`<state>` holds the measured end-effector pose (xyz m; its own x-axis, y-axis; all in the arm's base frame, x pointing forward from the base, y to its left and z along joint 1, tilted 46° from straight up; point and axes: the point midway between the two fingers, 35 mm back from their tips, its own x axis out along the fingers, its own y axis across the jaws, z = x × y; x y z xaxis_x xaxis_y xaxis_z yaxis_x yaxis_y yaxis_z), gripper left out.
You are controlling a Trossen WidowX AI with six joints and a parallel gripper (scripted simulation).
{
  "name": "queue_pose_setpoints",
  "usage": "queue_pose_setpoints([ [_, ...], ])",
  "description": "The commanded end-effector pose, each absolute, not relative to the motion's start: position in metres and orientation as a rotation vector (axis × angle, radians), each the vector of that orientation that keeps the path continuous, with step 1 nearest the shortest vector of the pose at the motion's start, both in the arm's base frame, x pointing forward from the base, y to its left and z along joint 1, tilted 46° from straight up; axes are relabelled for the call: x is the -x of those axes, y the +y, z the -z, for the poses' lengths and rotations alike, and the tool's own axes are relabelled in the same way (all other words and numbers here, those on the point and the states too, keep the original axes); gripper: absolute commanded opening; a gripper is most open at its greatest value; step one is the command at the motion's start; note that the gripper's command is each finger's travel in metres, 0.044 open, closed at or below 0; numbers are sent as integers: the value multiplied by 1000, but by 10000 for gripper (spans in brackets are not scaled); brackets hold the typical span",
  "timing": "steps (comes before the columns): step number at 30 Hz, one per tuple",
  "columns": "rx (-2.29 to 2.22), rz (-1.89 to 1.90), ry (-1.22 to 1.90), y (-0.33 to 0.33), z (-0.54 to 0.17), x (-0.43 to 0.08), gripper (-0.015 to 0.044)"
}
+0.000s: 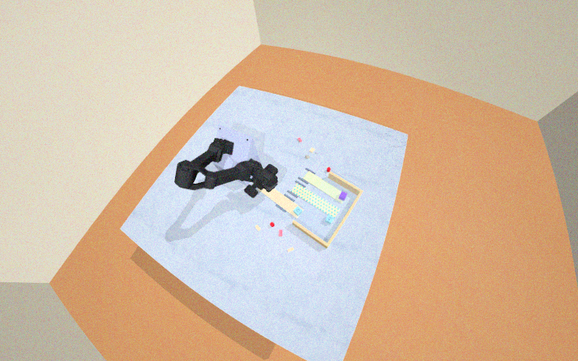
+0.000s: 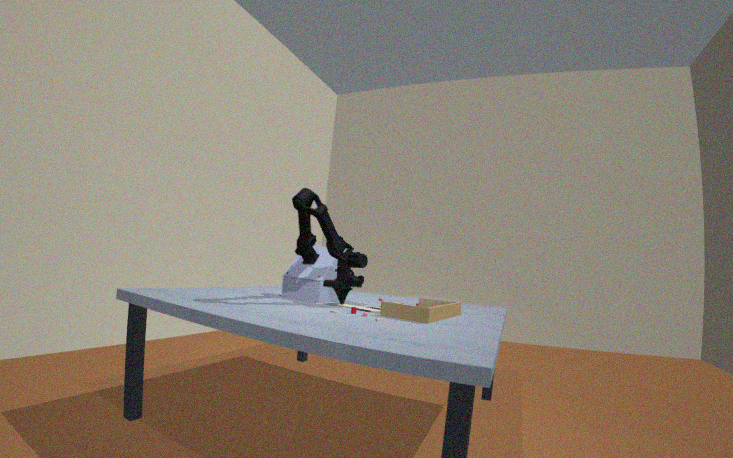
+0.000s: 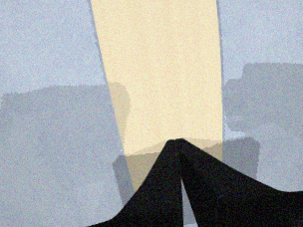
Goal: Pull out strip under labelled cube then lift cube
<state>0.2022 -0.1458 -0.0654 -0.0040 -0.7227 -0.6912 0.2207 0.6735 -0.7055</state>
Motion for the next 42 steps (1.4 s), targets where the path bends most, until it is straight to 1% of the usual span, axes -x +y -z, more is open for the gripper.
queue_pose_setpoints([
  [1,456,787,1423,-147,69,-185,0],
  [18,456,787,1425,-144,71,-165,0],
  [42,456,787,1425,-144,71,-164,0],
])
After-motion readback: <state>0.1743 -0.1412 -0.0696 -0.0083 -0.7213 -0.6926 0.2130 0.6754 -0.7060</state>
